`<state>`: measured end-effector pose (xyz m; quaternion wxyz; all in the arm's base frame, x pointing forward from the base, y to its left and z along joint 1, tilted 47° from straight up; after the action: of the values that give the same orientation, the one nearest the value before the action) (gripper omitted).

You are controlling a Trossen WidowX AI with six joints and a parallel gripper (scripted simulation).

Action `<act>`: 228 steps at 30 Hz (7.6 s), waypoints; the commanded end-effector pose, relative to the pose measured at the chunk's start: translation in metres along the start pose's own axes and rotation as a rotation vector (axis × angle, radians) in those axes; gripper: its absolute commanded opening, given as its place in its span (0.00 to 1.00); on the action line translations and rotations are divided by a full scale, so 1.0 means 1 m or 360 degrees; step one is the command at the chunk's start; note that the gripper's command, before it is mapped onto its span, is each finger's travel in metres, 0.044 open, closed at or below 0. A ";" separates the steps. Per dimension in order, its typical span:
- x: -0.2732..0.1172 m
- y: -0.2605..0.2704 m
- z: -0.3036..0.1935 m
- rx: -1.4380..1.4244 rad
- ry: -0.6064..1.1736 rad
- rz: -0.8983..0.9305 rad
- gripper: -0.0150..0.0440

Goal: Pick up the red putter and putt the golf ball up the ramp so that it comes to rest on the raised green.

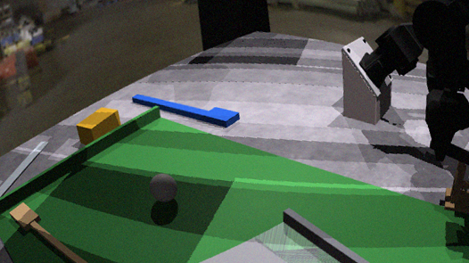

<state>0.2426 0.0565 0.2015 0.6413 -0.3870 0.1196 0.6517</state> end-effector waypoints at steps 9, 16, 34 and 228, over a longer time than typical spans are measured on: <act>0.019 0.001 0.000 0.0008 -0.0004 0.0002 1.00; 0.030 0.001 0.000 0.0007 -0.0005 0.0001 1.00; 0.034 0.001 0.000 0.0000 -0.0013 0.0001 0.51; -0.040 0.109 -0.216 0.3288 0.0065 -0.0061 0.25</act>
<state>0.2138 -0.1146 0.0309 0.6632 0.3436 0.6287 0.2162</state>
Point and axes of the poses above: the point midway between the two fingers, 35 mm back from their tips, its own x axis out along the fingers, its own y axis across the jaws, z = x × y, the point moved 3 cm from there along -x, back along the fingers, and after that the axes turned 14 degrees about -x, right-handed, at the moved point
